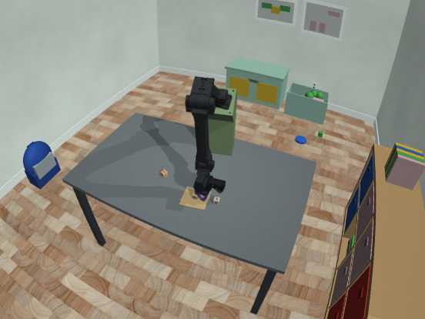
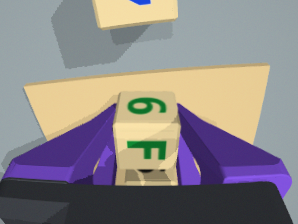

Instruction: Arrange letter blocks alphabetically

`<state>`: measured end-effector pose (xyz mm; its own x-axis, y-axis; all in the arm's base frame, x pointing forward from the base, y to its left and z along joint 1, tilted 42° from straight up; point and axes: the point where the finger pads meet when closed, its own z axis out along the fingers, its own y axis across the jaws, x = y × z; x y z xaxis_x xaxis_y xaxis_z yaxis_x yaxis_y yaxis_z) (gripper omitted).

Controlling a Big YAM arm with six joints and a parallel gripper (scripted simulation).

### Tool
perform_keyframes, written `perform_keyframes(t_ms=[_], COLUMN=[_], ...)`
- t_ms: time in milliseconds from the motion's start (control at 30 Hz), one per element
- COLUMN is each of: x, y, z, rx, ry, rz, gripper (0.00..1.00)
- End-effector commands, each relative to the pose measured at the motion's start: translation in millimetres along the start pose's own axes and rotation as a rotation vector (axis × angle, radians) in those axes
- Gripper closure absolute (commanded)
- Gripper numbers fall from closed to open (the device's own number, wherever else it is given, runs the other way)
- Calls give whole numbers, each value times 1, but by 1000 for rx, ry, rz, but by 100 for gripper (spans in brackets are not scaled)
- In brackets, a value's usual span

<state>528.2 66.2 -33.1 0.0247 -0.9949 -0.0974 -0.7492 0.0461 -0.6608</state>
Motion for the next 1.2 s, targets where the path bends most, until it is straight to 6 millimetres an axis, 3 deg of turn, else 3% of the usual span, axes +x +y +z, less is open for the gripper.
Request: perform_keyframes(t_ms=[0,1167], x=[-3,-6], y=[-13,-19], z=[-5,-8], rx=[33,28], ry=[-8,-9], rz=[-9,-17], gripper=[74,74])
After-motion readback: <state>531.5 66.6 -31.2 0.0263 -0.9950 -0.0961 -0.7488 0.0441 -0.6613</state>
